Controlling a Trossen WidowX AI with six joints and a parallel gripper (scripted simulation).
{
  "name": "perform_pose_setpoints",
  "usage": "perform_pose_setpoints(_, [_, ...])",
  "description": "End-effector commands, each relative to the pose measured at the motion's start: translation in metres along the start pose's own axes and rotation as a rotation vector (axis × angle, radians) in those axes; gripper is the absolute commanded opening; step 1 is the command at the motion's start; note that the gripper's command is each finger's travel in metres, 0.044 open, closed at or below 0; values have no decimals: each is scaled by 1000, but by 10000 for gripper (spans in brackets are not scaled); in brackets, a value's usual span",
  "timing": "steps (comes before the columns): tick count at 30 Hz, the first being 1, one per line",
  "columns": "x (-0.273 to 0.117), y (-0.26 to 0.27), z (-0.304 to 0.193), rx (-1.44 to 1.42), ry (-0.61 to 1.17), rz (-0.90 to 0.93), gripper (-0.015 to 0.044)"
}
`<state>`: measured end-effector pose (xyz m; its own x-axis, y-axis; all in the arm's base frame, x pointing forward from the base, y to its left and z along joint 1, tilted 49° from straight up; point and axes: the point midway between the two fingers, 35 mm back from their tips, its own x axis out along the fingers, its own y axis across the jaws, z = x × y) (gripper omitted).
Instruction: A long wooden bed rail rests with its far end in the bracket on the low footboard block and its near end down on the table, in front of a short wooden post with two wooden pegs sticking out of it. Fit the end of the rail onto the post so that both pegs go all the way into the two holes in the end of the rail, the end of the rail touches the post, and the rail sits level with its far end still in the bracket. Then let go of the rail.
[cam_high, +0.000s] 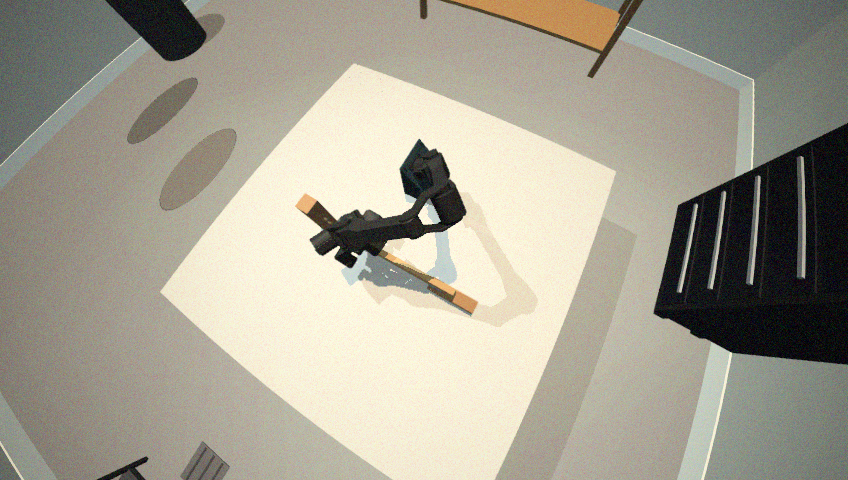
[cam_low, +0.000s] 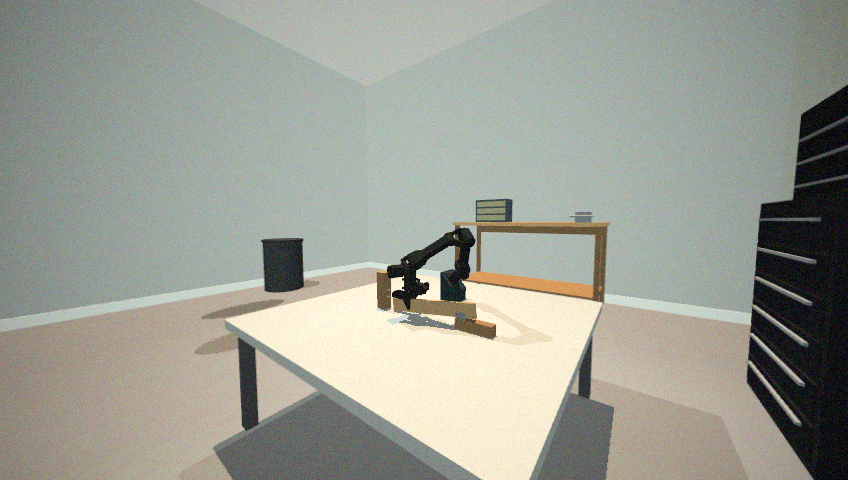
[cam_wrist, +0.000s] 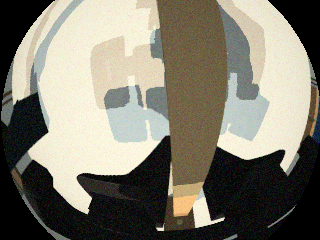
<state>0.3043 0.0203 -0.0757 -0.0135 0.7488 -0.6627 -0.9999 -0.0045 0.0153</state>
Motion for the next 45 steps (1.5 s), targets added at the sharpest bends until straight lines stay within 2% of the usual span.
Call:
perform_pose_setpoints(1, [0,0,0,2,-3,-1,0])
perform_pose_setpoints(45, [-19,-4,0,1,-2,-1,0])
